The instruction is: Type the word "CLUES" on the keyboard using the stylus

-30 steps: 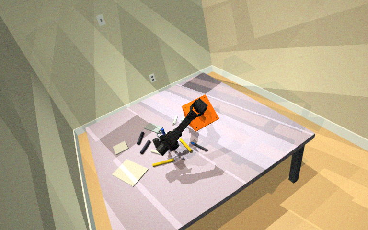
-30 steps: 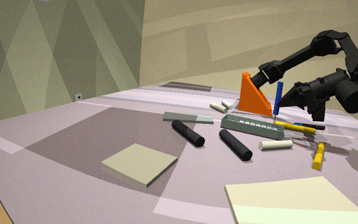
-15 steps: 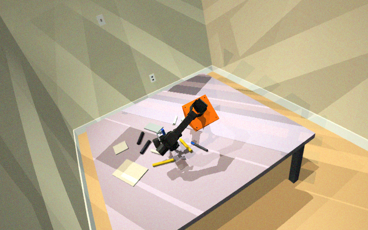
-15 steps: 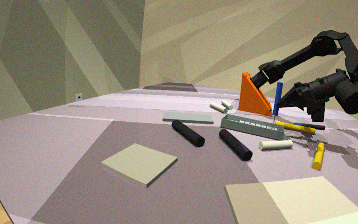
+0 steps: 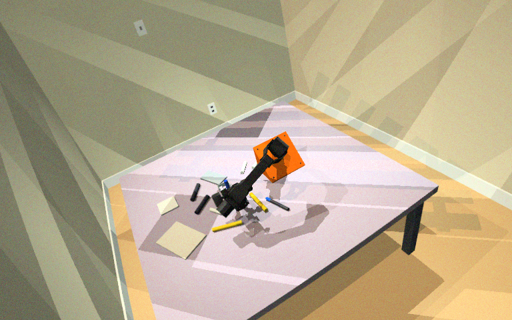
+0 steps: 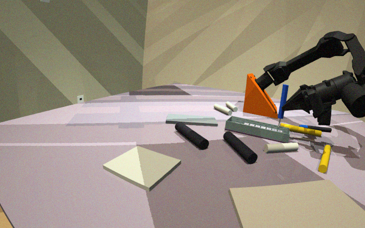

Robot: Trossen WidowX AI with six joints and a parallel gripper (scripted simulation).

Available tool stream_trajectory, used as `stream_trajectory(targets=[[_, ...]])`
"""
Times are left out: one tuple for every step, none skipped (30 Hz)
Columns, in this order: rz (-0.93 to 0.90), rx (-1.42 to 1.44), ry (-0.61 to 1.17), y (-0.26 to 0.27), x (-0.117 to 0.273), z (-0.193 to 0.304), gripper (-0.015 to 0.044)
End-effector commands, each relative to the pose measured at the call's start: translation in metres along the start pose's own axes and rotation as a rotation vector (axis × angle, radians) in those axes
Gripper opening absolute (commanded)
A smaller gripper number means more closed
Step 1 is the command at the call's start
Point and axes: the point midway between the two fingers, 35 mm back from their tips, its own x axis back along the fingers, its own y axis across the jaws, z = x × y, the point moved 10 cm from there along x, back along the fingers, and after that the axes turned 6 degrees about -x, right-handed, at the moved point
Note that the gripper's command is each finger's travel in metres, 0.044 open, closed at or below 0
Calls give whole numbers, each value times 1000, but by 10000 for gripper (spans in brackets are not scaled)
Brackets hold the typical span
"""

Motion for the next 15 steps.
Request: stream_trajectory(targets=[[-1,-4,1,0,-2,-3,81],[-1,-4,1,0,-2,-3,81],[-1,-4,1,0,-3,-4,81],[-1,-4,1,0,-3,-4,81],[-1,-4,1,0,-3,-4,81],[-1,-4,1,0,-3,-5,81],[-1,-4,1,0,-4,-5,81],[-1,-4,1,0,-4,-5,81],[-1,-4,1,0,-4,-6,81],[-1,-4,1,0,-4,-6,81],[-1,-4,1,0,-4,-7,81],[-1,-4,1,0,-5,-7,81],[-1,-4,1,0,-5,-7,81],[-1,-4,1,0,-5,-8,81],[-1,-4,1,0,-5,-8,81]])
